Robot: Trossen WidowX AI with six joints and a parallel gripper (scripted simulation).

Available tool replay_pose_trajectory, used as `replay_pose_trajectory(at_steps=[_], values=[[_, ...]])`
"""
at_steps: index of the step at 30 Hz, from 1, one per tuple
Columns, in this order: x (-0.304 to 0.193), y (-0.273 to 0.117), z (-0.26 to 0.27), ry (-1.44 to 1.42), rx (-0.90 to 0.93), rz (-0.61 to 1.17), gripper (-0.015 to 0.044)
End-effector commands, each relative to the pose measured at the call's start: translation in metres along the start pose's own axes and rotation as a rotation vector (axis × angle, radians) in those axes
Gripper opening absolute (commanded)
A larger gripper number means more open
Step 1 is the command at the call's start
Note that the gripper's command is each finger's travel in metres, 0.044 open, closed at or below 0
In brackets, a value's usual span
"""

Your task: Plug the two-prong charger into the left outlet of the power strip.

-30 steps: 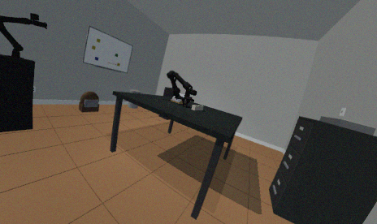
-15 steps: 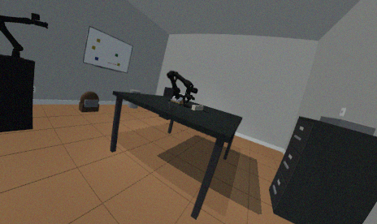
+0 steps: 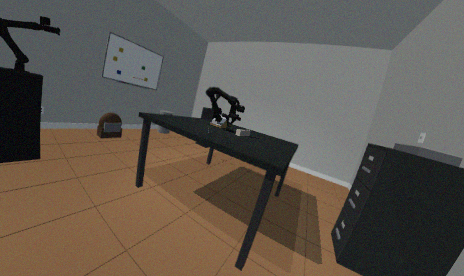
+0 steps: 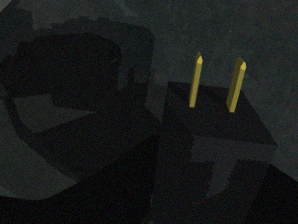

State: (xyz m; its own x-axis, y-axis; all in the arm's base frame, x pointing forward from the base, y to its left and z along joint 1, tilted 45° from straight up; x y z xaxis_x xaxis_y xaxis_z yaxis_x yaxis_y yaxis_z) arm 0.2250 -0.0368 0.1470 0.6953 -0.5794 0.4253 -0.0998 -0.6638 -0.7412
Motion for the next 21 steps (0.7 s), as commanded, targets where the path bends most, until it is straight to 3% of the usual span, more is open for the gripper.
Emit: replay_pose_trajectory(at_steps=[1, 21], values=[[-0.002, 0.002, 0.007, -0.043, 0.001, 0.002, 0.0000], [-0.018, 0.018, 0.044, -0.274, -0.010, 0.002, 0.0000]])
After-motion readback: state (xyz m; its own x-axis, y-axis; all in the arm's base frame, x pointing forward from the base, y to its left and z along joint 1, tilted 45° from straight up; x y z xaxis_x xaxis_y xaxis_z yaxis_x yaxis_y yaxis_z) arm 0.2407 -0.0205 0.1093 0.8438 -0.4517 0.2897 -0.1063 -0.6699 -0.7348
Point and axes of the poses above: the point midway between the two fingers, 35 mm back from their tips, its own y axis out along the fingers, its own z axis across the jaws, x = y × z, the point moved 7 cm from there along -y, back along the fingers, and after that the axes turned 2 degrees about y, right-handed, at the moved point
